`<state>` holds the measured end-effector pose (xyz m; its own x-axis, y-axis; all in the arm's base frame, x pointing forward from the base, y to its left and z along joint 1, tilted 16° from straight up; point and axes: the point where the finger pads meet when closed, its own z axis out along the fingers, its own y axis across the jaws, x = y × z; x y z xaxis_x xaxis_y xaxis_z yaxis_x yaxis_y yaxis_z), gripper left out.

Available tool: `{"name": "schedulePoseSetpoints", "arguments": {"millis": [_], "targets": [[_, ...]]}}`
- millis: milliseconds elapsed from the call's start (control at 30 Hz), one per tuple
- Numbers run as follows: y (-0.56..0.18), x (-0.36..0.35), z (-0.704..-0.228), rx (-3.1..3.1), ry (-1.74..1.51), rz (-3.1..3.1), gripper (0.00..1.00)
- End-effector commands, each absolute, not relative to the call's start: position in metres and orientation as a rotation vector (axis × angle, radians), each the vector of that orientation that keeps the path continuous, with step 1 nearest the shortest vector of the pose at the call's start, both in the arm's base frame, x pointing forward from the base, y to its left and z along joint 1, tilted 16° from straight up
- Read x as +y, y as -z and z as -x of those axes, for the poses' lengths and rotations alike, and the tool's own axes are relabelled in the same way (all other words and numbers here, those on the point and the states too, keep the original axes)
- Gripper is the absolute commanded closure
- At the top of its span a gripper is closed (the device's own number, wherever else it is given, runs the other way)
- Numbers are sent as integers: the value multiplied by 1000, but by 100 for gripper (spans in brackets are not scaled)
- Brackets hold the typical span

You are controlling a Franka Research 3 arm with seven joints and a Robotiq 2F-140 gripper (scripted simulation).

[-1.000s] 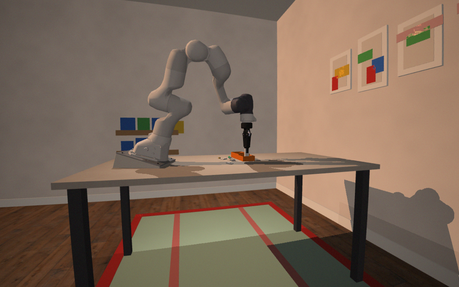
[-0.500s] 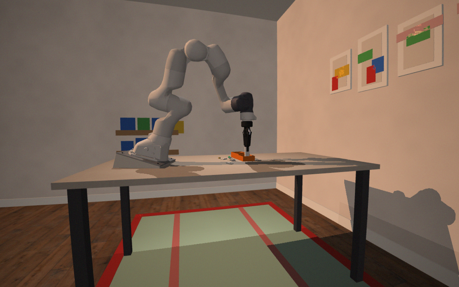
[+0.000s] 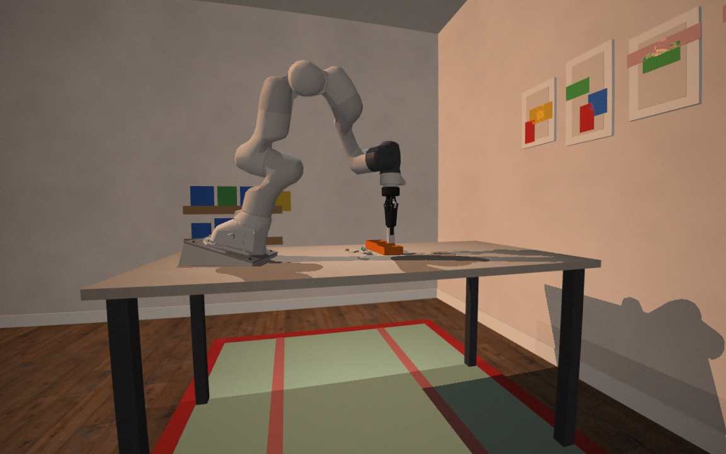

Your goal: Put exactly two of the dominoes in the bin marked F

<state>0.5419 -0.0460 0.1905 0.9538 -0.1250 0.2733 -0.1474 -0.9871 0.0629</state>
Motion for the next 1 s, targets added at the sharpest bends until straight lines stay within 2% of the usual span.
{"name": "schedulePoseSetpoints", "arguments": {"millis": [0,567,967], "targets": [[-194,-48,-538,-221,-403,-3018,95],[-212,-46,-534,-221,-403,-3018,95],[-206,13,-536,-221,-403,-3018,95]]}}
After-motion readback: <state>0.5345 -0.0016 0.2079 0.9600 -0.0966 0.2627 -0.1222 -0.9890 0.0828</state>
